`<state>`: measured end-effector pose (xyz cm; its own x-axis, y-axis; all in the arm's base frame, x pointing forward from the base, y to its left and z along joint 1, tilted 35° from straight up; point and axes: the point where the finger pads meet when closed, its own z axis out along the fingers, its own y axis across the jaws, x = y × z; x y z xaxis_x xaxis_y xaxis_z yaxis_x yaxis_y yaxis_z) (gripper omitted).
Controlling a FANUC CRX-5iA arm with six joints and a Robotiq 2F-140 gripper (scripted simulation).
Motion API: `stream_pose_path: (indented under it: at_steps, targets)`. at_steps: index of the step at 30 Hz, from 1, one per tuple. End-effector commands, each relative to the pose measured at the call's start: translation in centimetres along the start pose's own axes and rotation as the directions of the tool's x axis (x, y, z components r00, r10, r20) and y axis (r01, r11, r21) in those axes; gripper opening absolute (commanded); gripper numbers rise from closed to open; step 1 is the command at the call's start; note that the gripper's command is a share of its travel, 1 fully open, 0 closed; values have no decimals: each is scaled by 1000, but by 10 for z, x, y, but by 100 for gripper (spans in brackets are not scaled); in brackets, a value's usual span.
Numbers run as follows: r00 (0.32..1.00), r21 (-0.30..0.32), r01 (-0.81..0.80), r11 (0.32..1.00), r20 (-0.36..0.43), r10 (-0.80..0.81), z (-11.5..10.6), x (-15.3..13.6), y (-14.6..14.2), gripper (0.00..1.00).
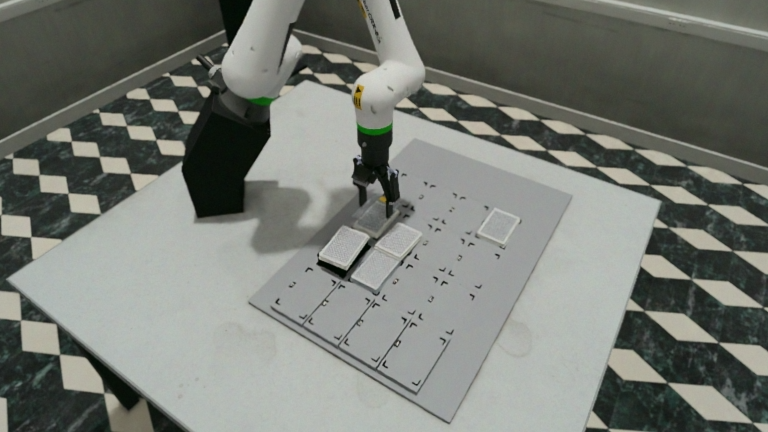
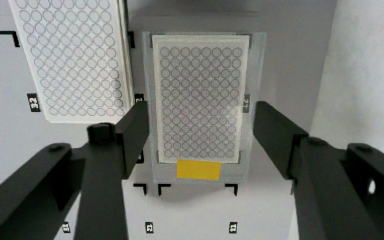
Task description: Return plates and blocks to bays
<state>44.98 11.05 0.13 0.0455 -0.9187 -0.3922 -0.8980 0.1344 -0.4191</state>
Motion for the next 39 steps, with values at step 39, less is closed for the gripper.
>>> stream_pose_path:
  at_steps: [39]
  targets:
    - [1000, 1, 0, 1000, 0, 0, 17, 0, -1, 10]
